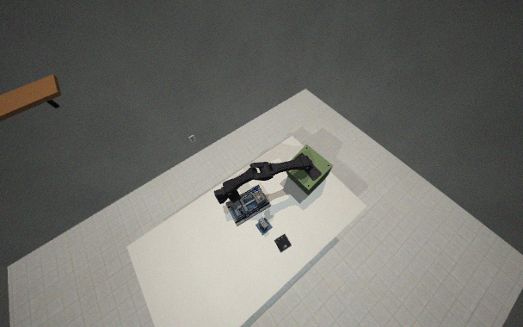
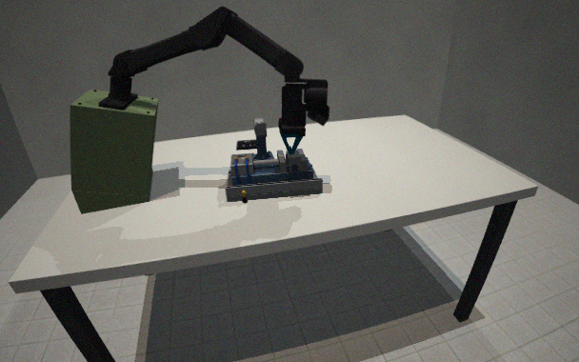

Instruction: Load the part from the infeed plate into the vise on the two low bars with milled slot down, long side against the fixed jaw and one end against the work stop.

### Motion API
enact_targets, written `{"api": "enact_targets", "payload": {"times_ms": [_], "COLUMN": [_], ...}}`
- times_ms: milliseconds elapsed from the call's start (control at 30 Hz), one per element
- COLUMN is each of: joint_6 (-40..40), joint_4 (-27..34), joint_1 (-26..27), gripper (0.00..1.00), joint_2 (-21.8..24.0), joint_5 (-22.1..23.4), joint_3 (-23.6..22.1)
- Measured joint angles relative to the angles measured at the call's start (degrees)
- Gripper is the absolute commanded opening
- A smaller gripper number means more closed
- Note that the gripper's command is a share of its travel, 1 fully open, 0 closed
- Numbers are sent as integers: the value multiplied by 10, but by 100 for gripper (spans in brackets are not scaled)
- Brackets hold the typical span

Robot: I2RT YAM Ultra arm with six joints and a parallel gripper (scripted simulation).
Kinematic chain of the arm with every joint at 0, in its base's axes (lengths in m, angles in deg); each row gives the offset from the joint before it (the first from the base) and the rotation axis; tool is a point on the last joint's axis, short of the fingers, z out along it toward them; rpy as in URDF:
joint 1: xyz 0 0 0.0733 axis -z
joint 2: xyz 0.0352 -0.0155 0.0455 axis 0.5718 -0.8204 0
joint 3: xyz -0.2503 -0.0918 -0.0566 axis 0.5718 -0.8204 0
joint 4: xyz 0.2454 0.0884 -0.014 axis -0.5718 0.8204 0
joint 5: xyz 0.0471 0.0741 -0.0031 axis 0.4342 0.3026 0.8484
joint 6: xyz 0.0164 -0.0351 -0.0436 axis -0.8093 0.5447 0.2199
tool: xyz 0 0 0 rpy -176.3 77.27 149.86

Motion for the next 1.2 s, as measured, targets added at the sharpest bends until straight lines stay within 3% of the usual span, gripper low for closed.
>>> {"api": "enact_targets", "payload": {"times_ms": [1200], "joint_6": [-3], "joint_4": [-19], "joint_1": [-3], "gripper": [0], "joint_2": [-28], "joint_5": [-1], "joint_3": [15]}}
